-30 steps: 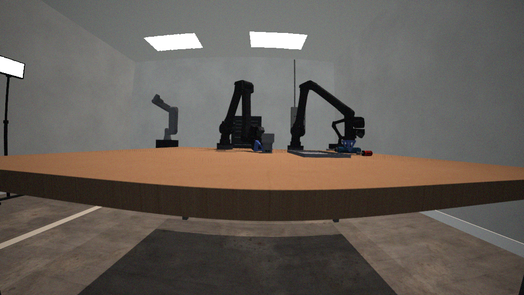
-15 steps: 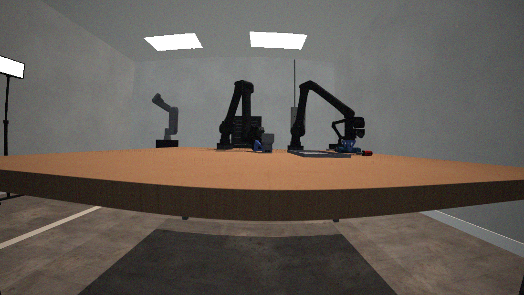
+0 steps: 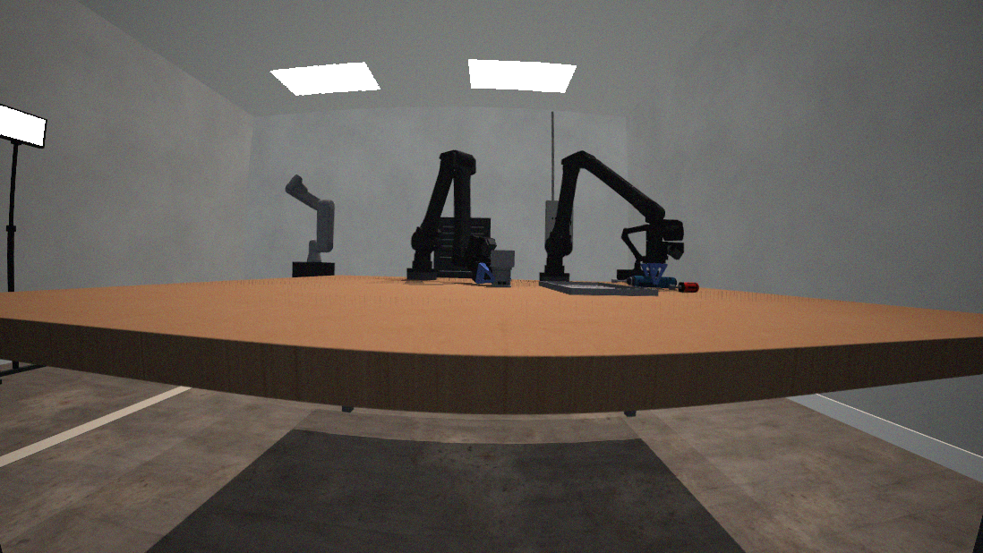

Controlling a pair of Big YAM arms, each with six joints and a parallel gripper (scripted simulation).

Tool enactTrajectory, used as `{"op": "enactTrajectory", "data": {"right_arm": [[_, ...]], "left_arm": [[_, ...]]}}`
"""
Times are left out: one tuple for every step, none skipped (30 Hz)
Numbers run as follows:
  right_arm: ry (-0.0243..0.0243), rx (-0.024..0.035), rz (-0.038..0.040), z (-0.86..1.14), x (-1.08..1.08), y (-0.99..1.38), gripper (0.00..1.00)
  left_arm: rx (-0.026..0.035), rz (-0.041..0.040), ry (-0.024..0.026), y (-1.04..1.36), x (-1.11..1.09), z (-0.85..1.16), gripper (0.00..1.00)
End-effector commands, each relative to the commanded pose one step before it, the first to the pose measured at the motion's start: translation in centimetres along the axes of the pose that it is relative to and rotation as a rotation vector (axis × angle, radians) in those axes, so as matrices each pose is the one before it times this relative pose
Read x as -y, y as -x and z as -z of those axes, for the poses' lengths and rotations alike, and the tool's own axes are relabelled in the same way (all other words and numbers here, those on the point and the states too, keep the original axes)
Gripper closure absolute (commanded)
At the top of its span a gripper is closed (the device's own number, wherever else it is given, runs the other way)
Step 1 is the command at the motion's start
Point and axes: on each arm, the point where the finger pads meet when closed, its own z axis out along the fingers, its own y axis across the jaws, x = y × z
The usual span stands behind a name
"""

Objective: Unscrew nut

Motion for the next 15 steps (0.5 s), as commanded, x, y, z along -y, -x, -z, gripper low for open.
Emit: {"op": "enactTrajectory", "data": {"right_arm": [[-0.00279,-0.03963,0.01538,0.007,0.085,-1.693,0.41],[0.0,0.0,0.0,0.0,0.0,0.0,0.41],[0.0,0.0,0.0,0.0,0.0,0.0,0.41],[0.0,0.0,0.0,0.0,0.0,0.0,0.41],[0.0,0.0,0.0,0.0,0.0,0.0,0.41],[0.0,0.0,0.0,0.0,0.0,0.0,0.41],[0.0,0.0,0.0,0.0,0.0,0.0,0.41],[0.0,0.0,0.0,0.0,0.0,0.0,0.41],[0.0,0.0,0.0,0.0,0.0,0.0,0.41],[0.0,0.0,0.0,0.0,0.0,0.0,0.41],[0.0,0.0,0.0,0.0,0.0,0.0,0.41],[0.0,0.0,0.0,0.0,0.0,0.0,0.41],[0.0,0.0,0.0,0.0,0.0,0.0,0.41],[0.0,0.0,0.0,0.0,0.0,0.0,0.41],[0.0,0.0,0.0,0.0,0.0,0.0,0.41]], "left_arm": [[0.01504,-0.02718,-0.01848,-0.083,0.954,0.474,0.58],[-0.00015,0.0,0.00015,-0.004,-0.004,0.0,0.51],[0.00001,0.00106,0.00001,0.0,0.0,0.0,0.51],[0.0,0.0,0.0,0.0,0.0,0.0,0.51],[0.0,0.0,0.0,0.0,0.0,0.0,0.51],[0.0,0.0,0.0,0.0,0.0,0.0,0.51],[0.0,0.0,0.0,0.0,0.0,0.0,0.51],[0.0,0.0,0.0,0.0,0.0,0.0,0.51],[0.0,0.0,0.0,0.0,0.0,0.0,0.51],[0.0,0.0,0.0,0.0,0.0,0.0,0.51],[0.0,0.0,0.0,0.0,0.0,0.0,0.51],[0.0,0.0,0.0,0.0,0.0,0.0,0.51],[0.0,0.0,0.0,0.0,0.0,0.0,0.51],[0.0,0.0,0.0,0.0,0.0,0.0,0.51],[0.0,0.0,0.0,0.0,0.0,0.0,0.51]]}}
